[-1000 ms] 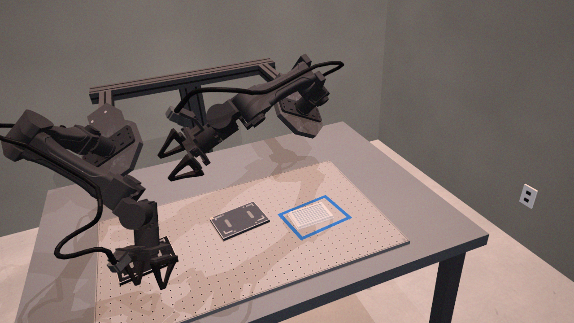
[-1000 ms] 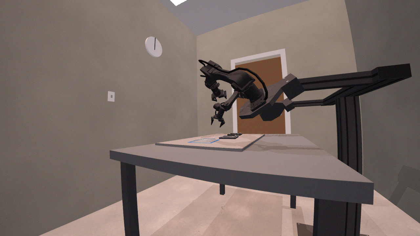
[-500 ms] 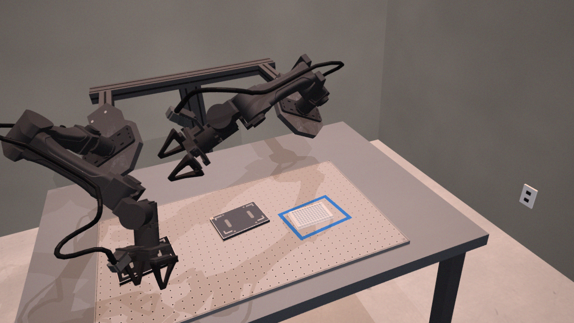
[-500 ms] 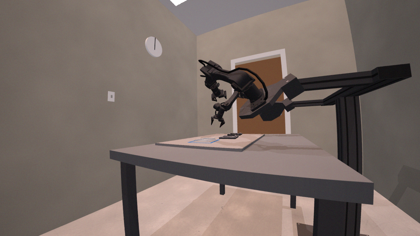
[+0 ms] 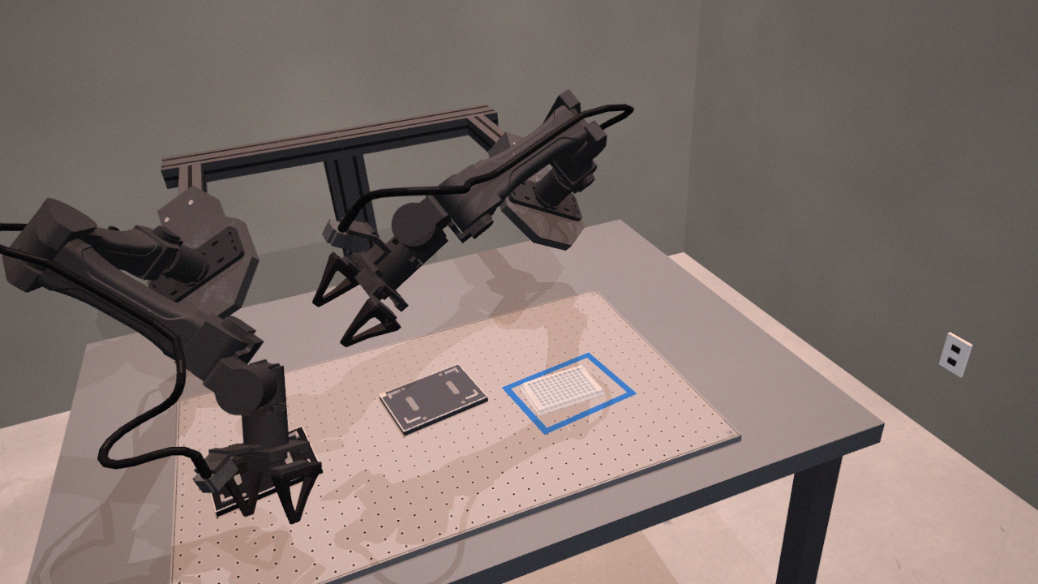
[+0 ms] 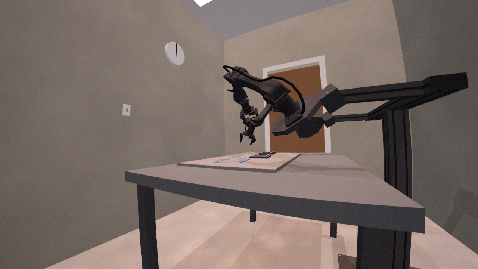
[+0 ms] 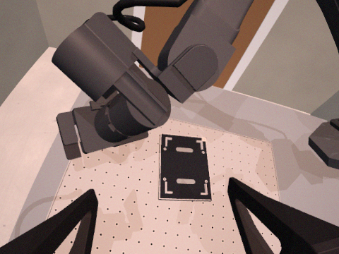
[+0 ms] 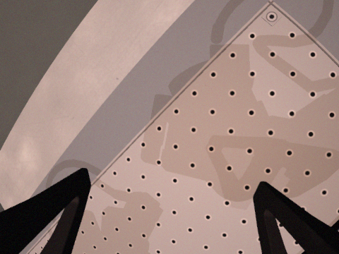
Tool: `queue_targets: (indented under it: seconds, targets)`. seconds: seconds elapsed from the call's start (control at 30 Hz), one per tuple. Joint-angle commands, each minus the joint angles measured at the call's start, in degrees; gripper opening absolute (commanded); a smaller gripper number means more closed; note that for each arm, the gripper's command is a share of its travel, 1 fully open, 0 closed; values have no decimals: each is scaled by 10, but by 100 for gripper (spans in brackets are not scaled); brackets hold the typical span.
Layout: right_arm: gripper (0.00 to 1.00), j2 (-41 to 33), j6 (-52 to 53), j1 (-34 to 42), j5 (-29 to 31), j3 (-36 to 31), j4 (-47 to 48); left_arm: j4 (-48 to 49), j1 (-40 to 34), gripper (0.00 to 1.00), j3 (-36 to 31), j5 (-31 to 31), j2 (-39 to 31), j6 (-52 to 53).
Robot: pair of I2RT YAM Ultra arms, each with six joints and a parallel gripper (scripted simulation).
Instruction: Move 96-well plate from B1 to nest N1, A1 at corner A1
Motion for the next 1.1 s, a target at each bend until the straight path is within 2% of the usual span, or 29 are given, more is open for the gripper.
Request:
queue_targets:
  seconds: [0.0,0.03,0.37,0.5,0.57,0.6,0.77,1.07]
  targets:
    - [100,-5,0,4,0,2,2,53,-13,100,-24,-26,-40,-20]
    - [100,-5,0,4,0,2,2,86,-13,100,-75,-40,-65,-29]
    - [100,-5,0,4,0,2,2,232,10,100,-387,-179,-228,-116]
    - [100,2,-28,15,-12,-10,31,290,31,100,-514,-242,-289,-155]
    - [100,2,-28,15,-12,-10,31,290,31,100,-514,-242,-289,-155]
    - [100,3,-46,21,-19,-16,49,322,32,100,-555,-259,-307,-163]
    - [100,16,-135,89,-49,-88,130,371,63,100,-676,-310,-353,-189]
    - [100,57,-296,216,-97,-193,279,446,103,100,-776,-365,-392,-213]
